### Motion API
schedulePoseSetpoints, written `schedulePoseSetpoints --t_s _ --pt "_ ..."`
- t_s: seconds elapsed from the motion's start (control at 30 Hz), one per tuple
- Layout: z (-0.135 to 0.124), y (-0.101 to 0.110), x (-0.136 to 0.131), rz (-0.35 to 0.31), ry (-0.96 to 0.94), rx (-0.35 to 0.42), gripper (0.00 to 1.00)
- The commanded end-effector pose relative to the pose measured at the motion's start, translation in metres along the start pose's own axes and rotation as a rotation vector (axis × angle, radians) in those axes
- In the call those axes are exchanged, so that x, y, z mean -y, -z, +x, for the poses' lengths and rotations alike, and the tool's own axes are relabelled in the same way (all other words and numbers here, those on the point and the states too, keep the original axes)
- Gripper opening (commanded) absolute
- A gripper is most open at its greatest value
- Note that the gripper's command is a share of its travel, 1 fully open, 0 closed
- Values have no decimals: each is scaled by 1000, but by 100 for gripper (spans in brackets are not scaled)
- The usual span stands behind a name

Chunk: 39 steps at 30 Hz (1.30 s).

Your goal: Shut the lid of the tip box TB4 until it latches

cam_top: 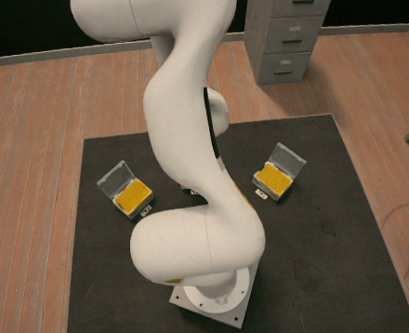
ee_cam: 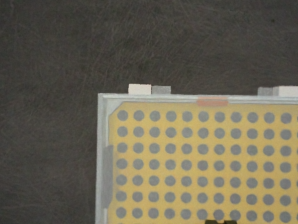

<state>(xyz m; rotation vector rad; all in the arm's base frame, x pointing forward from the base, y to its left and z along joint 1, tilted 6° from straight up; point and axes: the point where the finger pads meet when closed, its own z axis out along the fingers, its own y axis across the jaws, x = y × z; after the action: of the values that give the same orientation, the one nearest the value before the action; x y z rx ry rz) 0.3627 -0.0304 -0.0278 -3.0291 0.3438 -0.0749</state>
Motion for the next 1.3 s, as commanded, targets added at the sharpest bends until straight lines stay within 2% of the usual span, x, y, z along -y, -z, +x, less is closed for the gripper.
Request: schedulePoseSetpoints --t_s 0.0,1.1,1.27 --pt "1 -1 0 0 0 -1 0" --pt "1 0 0 0 0 -1 0" --pt "1 9 0 0 0 -1 0"
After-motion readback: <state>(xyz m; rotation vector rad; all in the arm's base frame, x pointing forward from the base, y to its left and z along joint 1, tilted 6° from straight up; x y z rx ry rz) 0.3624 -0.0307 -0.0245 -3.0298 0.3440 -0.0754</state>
